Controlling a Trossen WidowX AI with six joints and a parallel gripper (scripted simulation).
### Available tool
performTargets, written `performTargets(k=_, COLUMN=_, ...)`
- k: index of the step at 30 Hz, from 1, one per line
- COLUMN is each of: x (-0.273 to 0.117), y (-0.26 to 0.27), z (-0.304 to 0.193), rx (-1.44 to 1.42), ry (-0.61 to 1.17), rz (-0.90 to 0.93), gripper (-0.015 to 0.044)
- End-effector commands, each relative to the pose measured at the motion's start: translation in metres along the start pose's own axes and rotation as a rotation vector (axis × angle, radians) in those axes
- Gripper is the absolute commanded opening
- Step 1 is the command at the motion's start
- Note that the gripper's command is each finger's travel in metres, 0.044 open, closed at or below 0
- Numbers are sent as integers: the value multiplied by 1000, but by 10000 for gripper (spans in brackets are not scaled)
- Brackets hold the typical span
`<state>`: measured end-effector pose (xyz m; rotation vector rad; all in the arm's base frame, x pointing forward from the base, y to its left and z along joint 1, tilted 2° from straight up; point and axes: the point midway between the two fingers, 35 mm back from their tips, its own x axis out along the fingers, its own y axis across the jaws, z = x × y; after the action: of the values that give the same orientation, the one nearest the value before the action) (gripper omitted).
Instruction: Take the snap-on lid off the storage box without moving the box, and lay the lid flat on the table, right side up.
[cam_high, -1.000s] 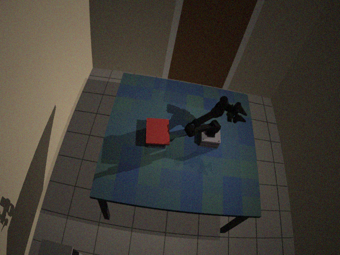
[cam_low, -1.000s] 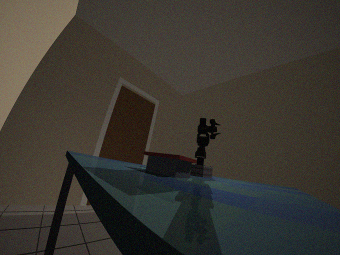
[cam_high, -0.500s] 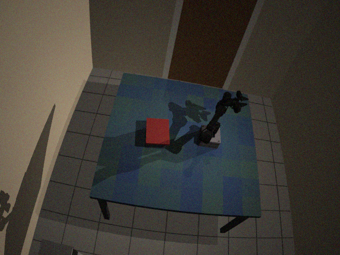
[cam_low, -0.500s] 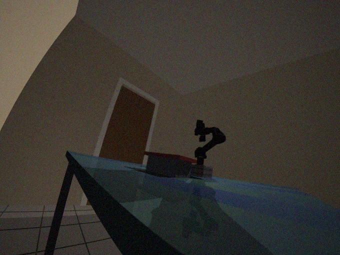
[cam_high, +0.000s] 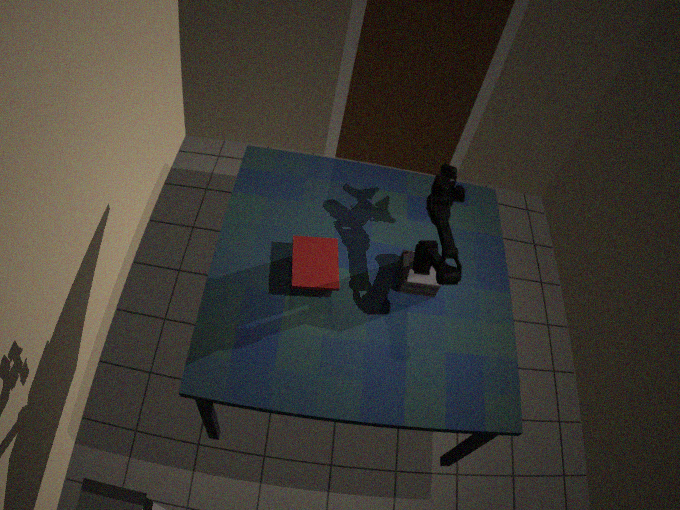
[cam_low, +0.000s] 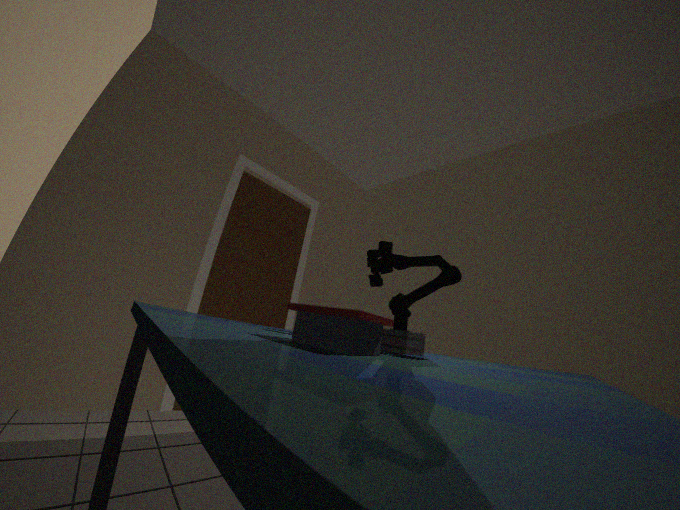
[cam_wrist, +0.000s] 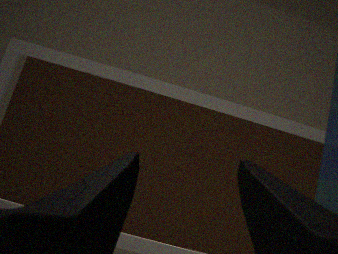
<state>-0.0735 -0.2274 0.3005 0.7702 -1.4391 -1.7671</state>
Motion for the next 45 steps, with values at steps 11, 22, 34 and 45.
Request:
performTargets(k=11, x=-85, y=-18, z=-163, rx=-110, ry=791, rz=-18, gripper=235)
performTargets(k=22, x=-225, y=-53, z=-225, rx=-265, ry=1404, rz=-55, gripper=235)
performTargets(k=34, x=-379, y=-111, z=-193, rx=-538, ry=1999, rz=-104, gripper=235)
performTargets(k=45, x=-404, y=-122, z=-176, rx=-606, ry=2105, rz=-106, gripper=235)
